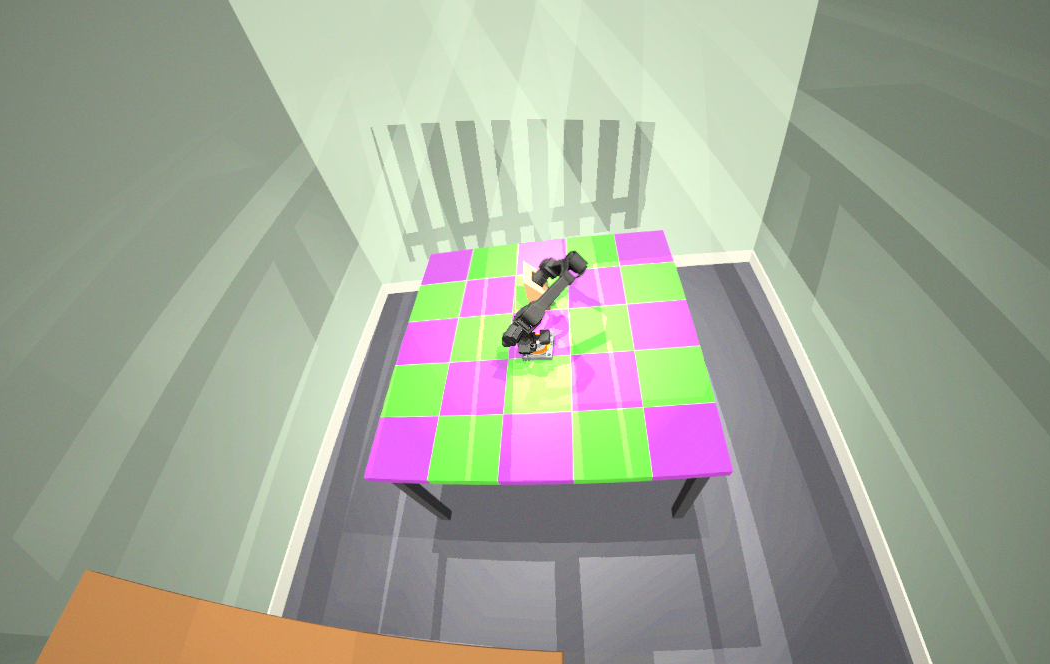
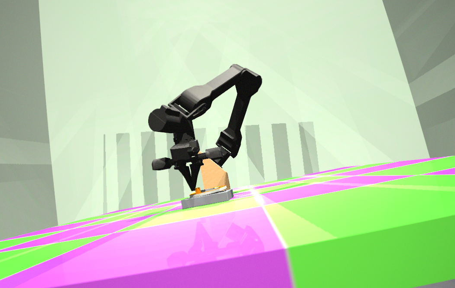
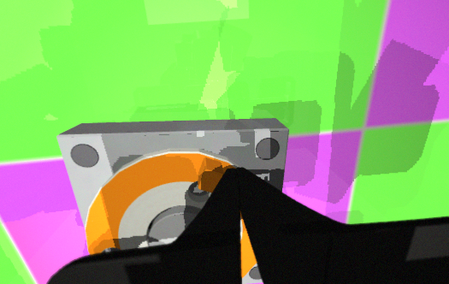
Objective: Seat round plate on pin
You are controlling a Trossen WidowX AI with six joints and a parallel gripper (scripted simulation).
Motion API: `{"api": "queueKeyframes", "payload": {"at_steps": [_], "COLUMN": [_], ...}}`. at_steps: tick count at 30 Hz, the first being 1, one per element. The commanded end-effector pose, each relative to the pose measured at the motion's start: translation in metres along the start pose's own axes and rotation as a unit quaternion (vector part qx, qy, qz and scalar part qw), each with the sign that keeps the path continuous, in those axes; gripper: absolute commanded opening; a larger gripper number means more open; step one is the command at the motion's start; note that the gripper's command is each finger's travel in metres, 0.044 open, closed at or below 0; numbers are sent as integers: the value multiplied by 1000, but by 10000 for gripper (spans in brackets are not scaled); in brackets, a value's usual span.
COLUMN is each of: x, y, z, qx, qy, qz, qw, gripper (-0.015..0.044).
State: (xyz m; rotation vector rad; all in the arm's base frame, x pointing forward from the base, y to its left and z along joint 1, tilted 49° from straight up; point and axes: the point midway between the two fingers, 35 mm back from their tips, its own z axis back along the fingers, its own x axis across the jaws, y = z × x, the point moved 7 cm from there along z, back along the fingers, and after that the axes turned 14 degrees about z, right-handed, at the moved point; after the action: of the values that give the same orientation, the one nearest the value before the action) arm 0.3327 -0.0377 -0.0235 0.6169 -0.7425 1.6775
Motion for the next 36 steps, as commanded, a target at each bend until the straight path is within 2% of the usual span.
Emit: {"api": "queueKeyframes", "payload": {"at_steps": [1,36], "x": [5,27], "y": [-5,-17], "z": [-1,-1], "qx": [0,-1], "qy": [-2,-3], "qz": [4,4], "qw": [1000,1000], "gripper": [0,0]}}
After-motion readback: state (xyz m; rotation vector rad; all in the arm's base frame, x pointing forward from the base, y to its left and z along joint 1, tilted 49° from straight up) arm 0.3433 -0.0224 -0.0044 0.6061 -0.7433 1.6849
